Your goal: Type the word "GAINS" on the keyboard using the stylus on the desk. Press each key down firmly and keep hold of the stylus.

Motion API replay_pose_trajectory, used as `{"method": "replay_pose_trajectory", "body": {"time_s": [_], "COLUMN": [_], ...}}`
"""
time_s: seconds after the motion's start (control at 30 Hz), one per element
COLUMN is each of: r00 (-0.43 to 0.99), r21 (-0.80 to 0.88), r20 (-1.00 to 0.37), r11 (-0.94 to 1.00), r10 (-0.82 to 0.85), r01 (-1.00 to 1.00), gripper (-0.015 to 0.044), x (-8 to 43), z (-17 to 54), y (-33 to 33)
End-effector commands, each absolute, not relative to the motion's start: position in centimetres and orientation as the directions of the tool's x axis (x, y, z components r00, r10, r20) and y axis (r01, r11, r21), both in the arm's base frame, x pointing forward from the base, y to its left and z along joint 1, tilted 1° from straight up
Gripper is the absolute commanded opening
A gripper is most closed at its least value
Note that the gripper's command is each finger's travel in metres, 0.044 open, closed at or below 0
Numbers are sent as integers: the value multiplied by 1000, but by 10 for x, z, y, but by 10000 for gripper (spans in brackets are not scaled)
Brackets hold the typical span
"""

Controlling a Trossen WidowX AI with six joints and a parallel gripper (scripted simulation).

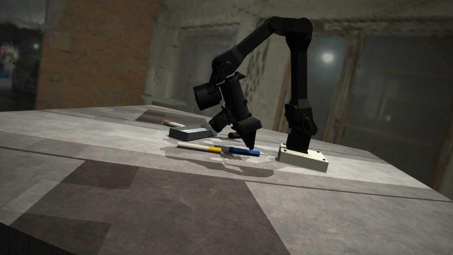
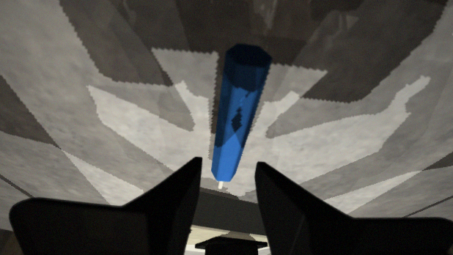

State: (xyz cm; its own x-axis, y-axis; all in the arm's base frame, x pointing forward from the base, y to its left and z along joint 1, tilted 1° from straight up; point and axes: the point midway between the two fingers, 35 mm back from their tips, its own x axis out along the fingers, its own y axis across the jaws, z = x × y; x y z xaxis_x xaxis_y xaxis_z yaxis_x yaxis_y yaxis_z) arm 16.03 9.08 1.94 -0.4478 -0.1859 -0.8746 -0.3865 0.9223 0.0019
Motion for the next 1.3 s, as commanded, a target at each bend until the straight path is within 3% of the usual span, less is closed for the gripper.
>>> {"method": "replay_pose_trajectory", "body": {"time_s": [0.0,0.7,0.87,1.27], "r00": [-455,-455,-450,-450], "r21": [3,3,2,2], "r20": [-871,-871,-873,-873], "r11": [923,923,922,922], "r10": [-187,-187,-187,-187], "r01": [-384,-384,-387,-386], "gripper": [150,150,19,0], "x": [159,159,160,160], "z": [15,4,6,13], "y": [91,91,91,91]}}
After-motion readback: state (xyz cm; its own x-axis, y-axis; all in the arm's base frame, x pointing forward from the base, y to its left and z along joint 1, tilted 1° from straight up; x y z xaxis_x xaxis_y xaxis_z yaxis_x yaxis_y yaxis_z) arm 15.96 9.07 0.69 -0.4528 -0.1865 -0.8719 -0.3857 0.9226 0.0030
